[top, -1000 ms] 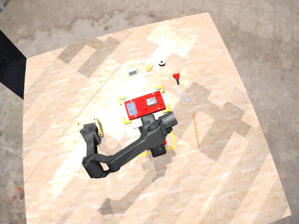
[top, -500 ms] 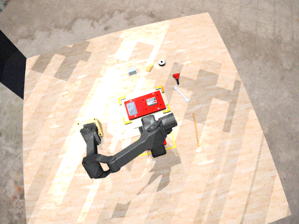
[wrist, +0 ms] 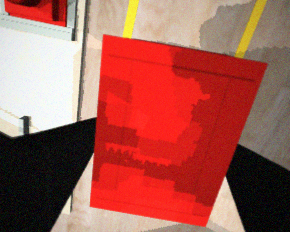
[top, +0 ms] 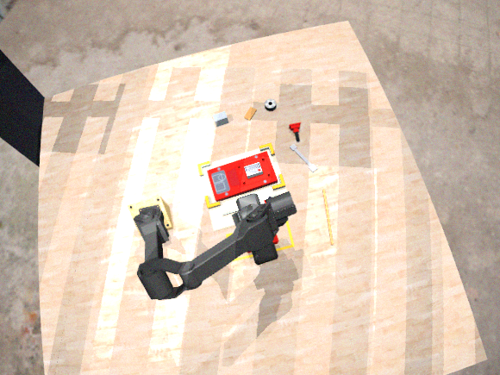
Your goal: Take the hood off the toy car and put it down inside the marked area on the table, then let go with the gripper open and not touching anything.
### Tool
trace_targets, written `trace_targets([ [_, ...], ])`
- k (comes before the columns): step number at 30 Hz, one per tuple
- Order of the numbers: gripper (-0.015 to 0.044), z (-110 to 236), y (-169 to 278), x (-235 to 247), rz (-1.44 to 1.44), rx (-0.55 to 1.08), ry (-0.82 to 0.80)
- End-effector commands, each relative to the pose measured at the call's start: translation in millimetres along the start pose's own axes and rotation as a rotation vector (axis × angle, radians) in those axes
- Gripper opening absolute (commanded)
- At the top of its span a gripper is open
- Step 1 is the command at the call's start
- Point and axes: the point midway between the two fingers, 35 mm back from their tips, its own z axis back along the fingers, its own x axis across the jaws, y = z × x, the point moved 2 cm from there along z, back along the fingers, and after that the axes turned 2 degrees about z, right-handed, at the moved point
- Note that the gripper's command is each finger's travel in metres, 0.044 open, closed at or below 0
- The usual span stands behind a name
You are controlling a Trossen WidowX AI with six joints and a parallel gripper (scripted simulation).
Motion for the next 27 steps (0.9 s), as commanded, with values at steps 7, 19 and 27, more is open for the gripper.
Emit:
trace_targets([
  [7, 0.0000, -5.8, 0.6, -0.8, 0.003, -0.002, 0.006],
  [19, 0.0000, -13.2, 1.5, -1.2, 0.003, -0.001, 0.007],
  [27, 0.0000, -16.5, 1.8, -1.3, 0.003, -0.001, 0.008],
])
